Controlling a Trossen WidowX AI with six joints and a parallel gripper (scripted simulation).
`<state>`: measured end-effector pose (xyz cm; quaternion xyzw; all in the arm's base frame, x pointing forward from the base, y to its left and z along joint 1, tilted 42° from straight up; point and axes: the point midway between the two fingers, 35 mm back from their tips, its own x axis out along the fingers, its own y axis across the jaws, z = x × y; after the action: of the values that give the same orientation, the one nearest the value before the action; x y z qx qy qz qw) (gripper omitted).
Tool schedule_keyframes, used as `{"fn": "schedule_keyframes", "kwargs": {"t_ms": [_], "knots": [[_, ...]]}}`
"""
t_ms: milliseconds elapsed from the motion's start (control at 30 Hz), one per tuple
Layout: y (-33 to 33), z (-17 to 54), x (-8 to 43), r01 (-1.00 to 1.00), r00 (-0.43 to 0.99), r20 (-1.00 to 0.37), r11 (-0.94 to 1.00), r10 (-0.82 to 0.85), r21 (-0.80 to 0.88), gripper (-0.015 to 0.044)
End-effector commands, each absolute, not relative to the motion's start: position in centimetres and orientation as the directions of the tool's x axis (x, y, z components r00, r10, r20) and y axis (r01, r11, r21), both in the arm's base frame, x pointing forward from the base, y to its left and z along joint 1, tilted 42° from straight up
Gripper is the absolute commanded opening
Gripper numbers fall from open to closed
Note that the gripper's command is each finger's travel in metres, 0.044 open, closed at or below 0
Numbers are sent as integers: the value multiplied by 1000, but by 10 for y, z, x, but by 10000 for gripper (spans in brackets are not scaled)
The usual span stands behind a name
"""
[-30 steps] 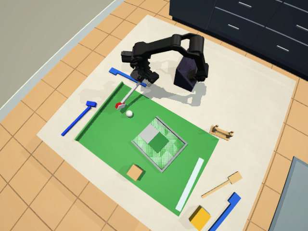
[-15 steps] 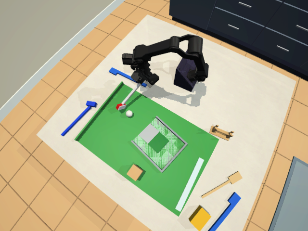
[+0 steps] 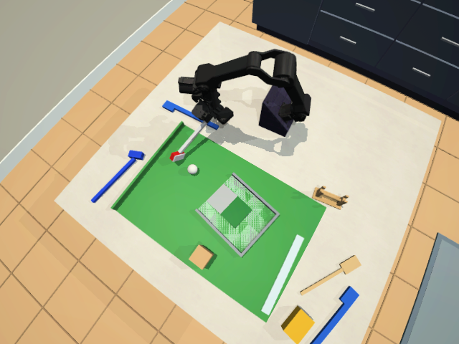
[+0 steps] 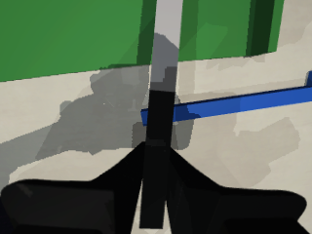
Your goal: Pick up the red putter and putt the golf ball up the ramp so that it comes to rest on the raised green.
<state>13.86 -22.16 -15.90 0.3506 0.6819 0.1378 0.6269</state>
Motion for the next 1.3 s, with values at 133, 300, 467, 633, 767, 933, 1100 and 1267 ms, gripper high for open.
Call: {"fn": "schedule_keyframes", "kwargs": {"t_ms": [133,300,467,633,767,933,1100,1267], "knots": [[-230,-165,136,304,37,-762,719,646,624,0],[-226,-163,137,307,35,-759,716,650,627,0],[-184,-119,164,307,37,-761,717,648,626,0],[-132,-81,178,303,38,-756,713,653,632,0],[-130,-79,179,303,38,-756,713,654,632,0],[-140,-70,179,303,38,-756,714,653,632,0],[-160,-47,178,304,38,-757,714,653,631,0],[-170,-34,176,304,38,-757,714,653,631,0]]}}
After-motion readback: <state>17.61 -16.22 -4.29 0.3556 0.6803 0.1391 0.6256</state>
